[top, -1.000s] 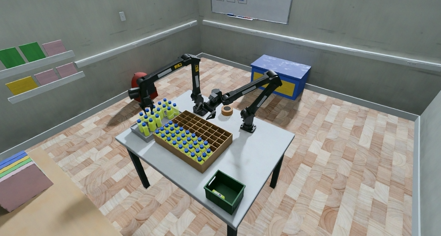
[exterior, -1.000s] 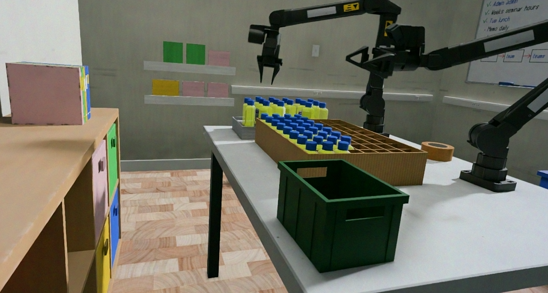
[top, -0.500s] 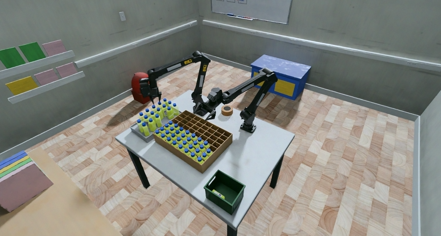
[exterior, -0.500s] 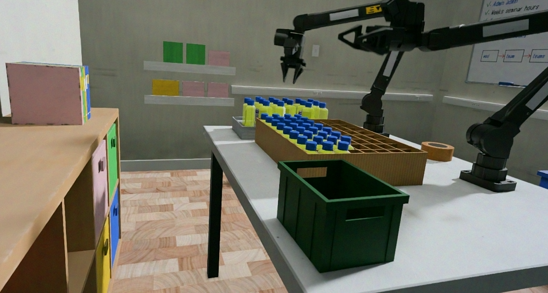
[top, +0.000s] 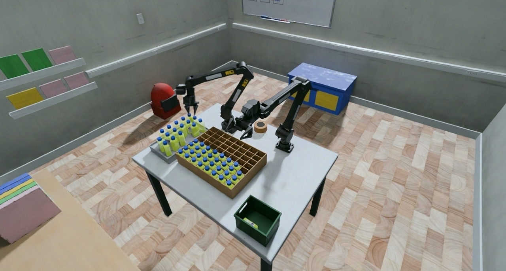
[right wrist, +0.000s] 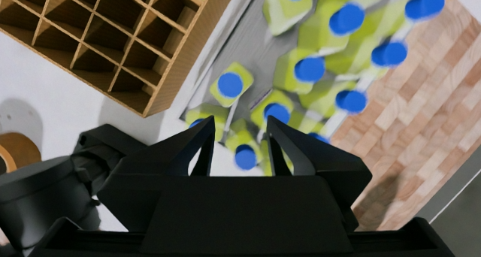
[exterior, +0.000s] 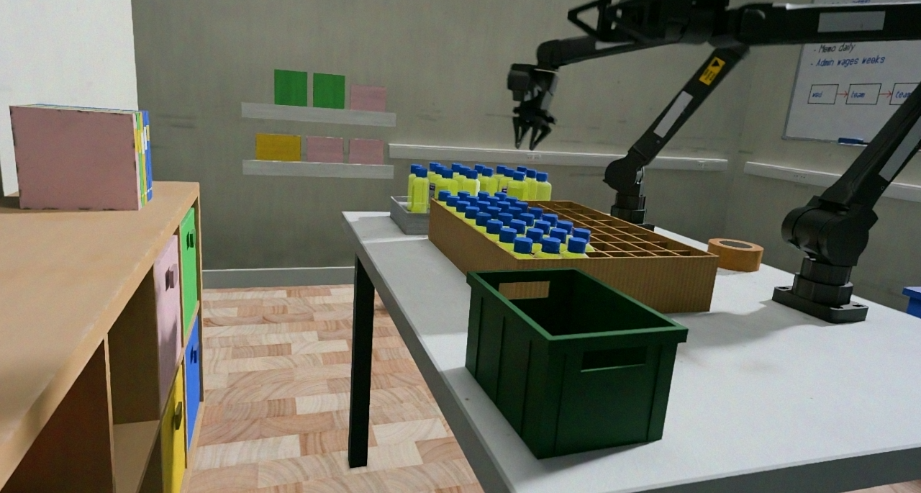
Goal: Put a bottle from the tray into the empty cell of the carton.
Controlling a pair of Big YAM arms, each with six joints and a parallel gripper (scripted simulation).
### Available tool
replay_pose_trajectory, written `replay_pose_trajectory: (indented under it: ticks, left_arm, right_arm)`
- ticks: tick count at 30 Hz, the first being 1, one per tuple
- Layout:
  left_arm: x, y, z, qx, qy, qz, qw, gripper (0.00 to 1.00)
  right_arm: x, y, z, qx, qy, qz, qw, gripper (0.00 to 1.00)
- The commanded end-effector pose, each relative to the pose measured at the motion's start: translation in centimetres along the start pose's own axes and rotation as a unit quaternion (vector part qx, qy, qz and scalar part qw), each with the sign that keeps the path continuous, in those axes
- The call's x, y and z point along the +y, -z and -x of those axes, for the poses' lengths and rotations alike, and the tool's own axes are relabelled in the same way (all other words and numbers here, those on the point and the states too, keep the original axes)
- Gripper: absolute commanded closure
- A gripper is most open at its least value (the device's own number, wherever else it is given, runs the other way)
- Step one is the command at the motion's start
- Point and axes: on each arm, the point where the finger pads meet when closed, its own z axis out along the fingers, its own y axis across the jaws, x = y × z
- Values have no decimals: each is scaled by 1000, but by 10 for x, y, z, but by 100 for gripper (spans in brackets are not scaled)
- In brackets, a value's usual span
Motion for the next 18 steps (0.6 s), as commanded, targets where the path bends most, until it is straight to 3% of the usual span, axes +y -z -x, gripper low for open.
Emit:
replay_pose_trajectory:
  ticks: [1, 18]
  left_arm:
    - [9, -17, 48, -26, -12, 6, 1000, 0]
    - [59, -28, 93, -40, -36, 12, 998, 0]
  right_arm:
    - [10, 5, -9, -5, -29, -10, 1000, 56]
    - [49, -5, -48, -27, -120, -42, 992, 56]
